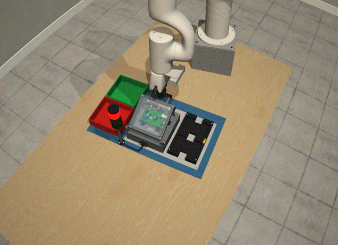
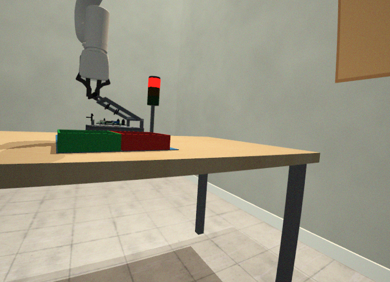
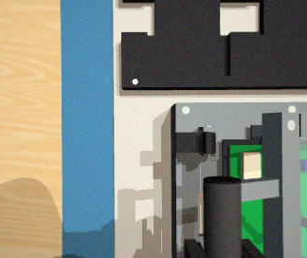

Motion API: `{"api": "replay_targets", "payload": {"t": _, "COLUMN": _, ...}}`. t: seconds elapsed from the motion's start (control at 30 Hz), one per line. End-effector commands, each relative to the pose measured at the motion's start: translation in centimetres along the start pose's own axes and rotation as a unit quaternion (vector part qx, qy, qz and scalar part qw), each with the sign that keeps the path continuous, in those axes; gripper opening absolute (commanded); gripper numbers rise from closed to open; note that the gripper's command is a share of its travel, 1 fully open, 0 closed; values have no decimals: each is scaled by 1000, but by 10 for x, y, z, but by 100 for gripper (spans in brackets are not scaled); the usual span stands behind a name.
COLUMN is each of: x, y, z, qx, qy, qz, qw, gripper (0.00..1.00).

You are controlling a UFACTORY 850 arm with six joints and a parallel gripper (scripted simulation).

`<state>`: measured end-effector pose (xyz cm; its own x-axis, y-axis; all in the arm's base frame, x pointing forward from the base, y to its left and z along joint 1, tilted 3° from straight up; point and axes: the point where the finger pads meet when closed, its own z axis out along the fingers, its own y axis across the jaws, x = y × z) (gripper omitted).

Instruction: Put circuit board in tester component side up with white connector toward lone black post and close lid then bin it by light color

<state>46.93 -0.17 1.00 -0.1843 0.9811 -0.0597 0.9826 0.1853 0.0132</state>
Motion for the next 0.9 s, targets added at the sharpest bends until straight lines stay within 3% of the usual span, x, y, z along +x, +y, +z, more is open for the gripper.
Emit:
{"api": "replay_targets", "payload": {"t": 0.0, "x": 0, "y": 8, "z": -16, "qx": 1, "qy": 2, "qz": 0, "qw": 1000, "gripper": 0}}
{"api": "replay_targets", "payload": {"t": 0.4, "x": 0, "y": 27, "z": -43, "qx": 1, "qy": 2, "qz": 0, "qw": 1000, "gripper": 0}}
{"api": "replay_targets", "payload": {"t": 0.8, "x": 0, "y": 29, "z": -45, "qx": 1, "qy": 2, "qz": 0, "qw": 1000, "gripper": 0}}
{"api": "replay_targets", "payload": {"t": 0.83, "x": 0, "y": 29, "z": -45, "qx": 1, "qy": 2, "qz": 0, "qw": 1000, "gripper": 28}}
{"api": "replay_targets", "payload": {"t": 0.87, "x": 0, "y": 29, "z": -45, "qx": 1, "qy": 2, "qz": 0, "qw": 1000, "gripper": 28}}
